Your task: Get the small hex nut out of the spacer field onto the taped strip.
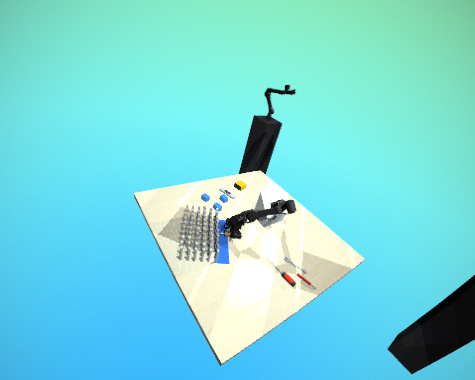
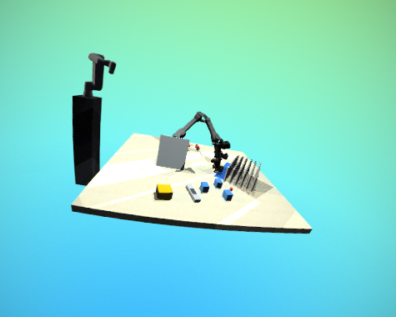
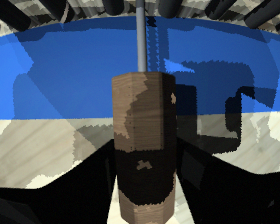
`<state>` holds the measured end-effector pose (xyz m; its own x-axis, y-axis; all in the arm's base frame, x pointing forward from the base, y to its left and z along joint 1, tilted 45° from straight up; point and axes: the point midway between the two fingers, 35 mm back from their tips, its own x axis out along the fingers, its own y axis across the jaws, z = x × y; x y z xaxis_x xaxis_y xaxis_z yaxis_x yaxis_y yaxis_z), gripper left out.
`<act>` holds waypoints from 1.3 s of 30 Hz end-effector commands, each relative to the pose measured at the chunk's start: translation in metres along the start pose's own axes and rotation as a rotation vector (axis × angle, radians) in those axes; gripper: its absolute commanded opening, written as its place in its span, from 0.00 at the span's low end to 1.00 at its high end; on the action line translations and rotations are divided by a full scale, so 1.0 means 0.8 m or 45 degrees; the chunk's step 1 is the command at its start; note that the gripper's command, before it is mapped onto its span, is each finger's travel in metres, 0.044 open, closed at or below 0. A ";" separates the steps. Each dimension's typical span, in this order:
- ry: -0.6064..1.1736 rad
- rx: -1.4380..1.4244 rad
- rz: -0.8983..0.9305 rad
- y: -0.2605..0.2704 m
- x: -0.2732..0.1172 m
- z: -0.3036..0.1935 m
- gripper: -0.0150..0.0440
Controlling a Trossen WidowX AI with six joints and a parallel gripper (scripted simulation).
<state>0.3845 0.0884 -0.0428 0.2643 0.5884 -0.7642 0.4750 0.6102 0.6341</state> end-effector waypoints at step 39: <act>0.002 0.012 -0.006 -0.003 -0.009 -0.031 0.25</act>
<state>0.3640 0.0961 -0.0348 0.2627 0.5916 -0.7622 0.4759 0.6078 0.6357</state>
